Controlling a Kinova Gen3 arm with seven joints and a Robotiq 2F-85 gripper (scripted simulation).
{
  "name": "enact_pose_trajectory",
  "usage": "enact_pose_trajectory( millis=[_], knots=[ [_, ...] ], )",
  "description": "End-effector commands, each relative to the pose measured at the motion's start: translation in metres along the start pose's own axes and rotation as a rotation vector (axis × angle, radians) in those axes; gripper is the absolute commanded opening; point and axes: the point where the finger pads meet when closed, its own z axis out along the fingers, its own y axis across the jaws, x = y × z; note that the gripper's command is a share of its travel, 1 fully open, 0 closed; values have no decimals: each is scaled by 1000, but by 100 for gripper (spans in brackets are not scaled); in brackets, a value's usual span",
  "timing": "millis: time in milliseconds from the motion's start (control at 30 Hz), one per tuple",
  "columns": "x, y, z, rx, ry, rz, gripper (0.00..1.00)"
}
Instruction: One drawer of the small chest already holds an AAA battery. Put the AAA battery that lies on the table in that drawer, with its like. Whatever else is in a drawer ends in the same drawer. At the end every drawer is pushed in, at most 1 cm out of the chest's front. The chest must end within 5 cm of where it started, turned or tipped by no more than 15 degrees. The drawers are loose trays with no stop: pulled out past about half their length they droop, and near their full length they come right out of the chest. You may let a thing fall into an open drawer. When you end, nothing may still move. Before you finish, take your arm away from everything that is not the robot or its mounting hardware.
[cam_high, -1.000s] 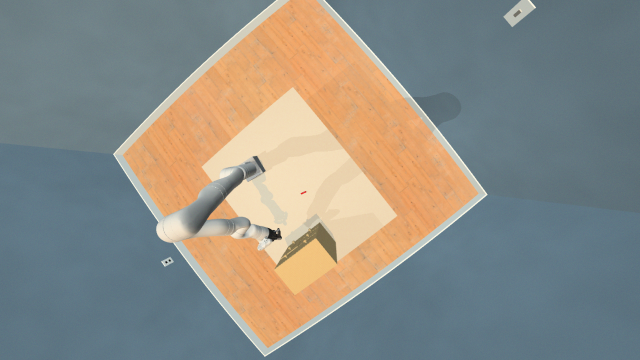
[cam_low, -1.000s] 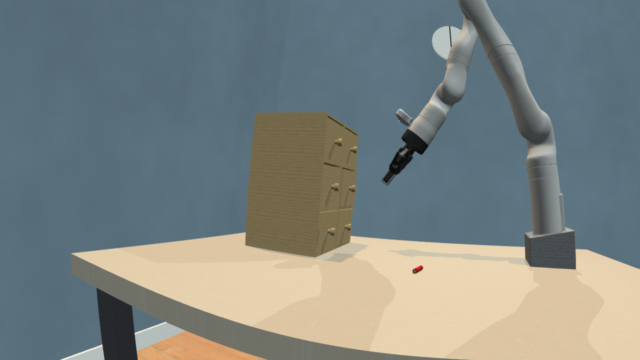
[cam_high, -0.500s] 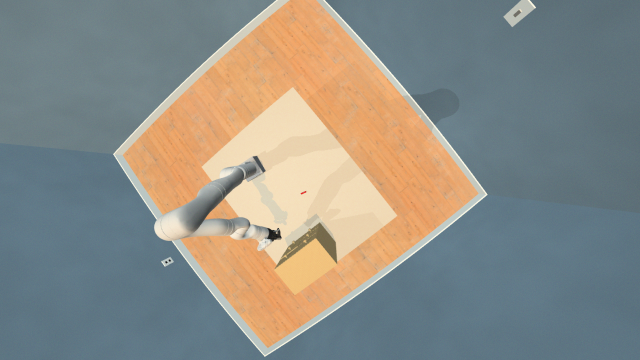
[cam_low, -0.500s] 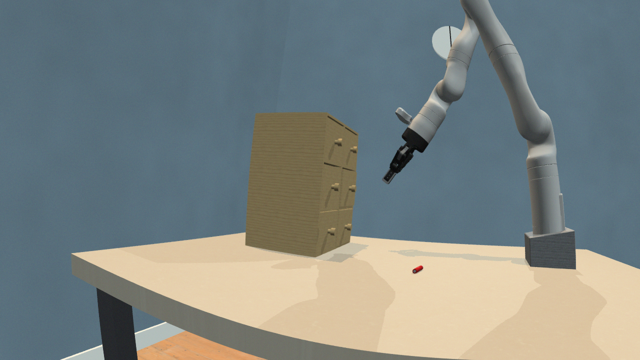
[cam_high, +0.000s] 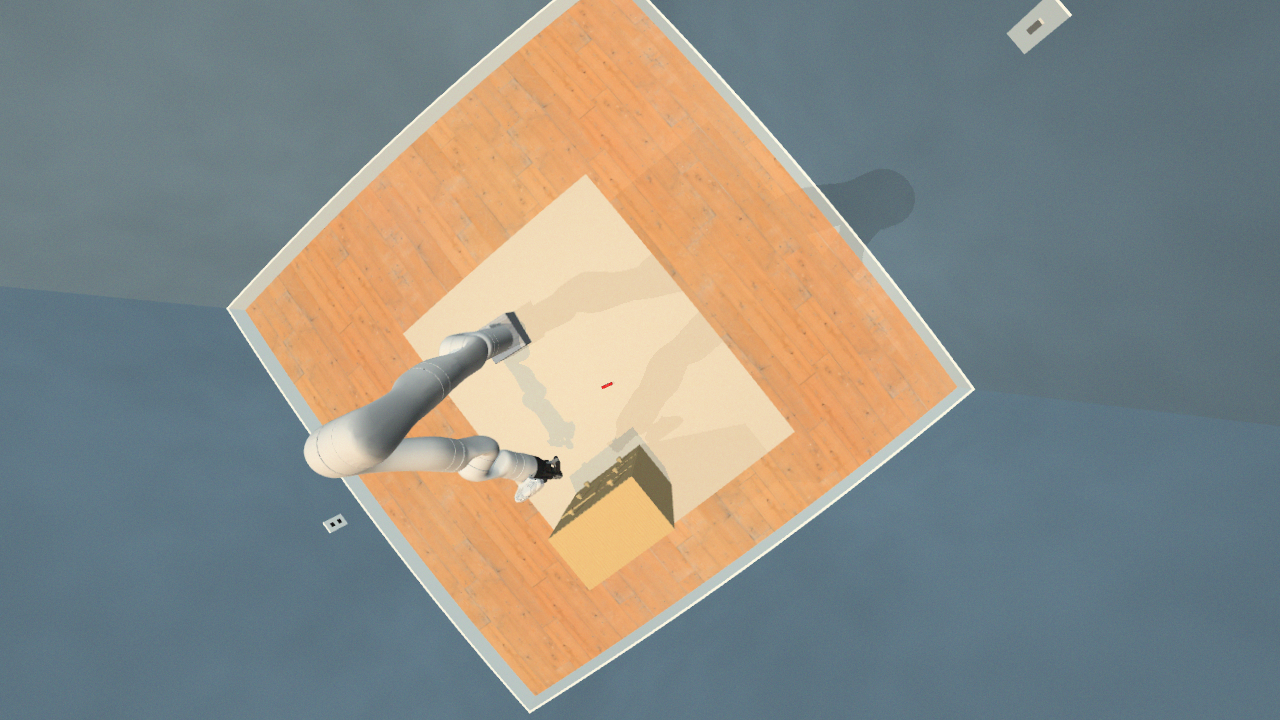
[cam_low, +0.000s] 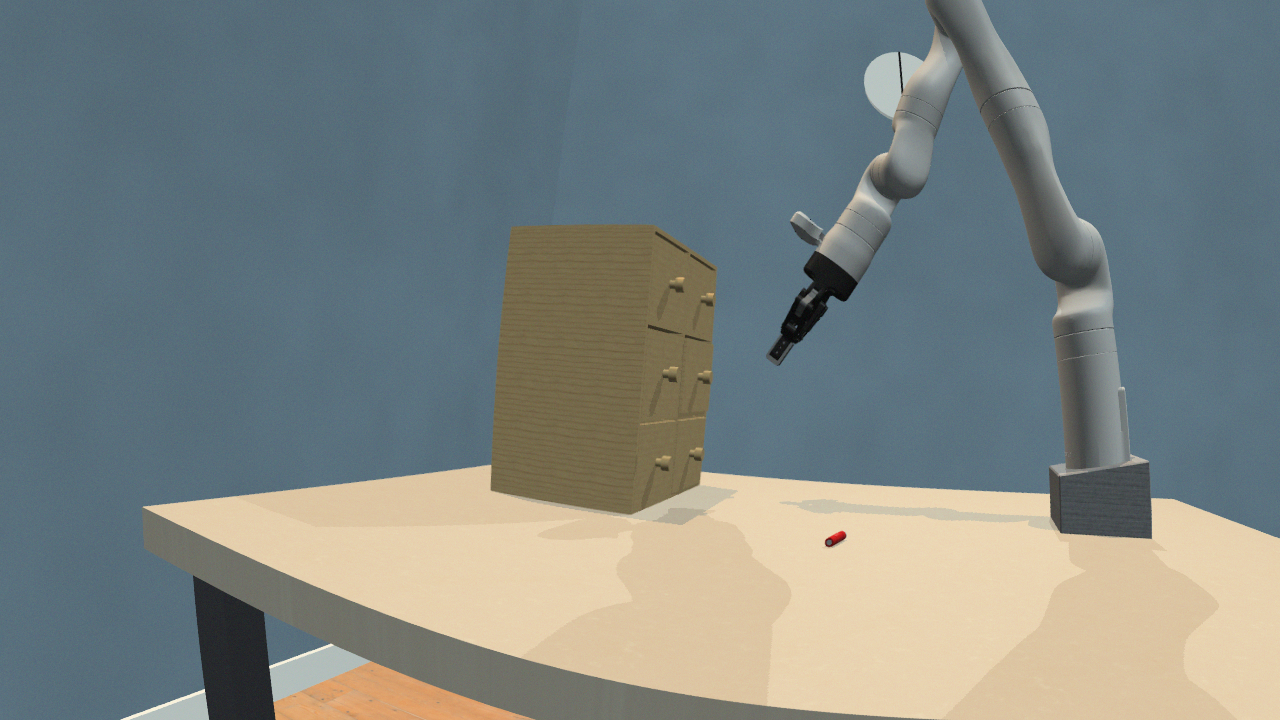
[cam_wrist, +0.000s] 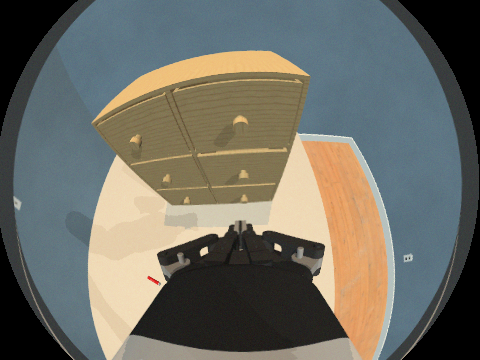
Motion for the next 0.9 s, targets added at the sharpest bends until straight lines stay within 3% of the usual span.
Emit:
enact_pose_trajectory(
  millis=[0, 867],
  knots=[
    [1, 4, -2, -5, -3, 4, 0],
    [1, 5, -10, -10, -37, 3, 0]
  ],
)
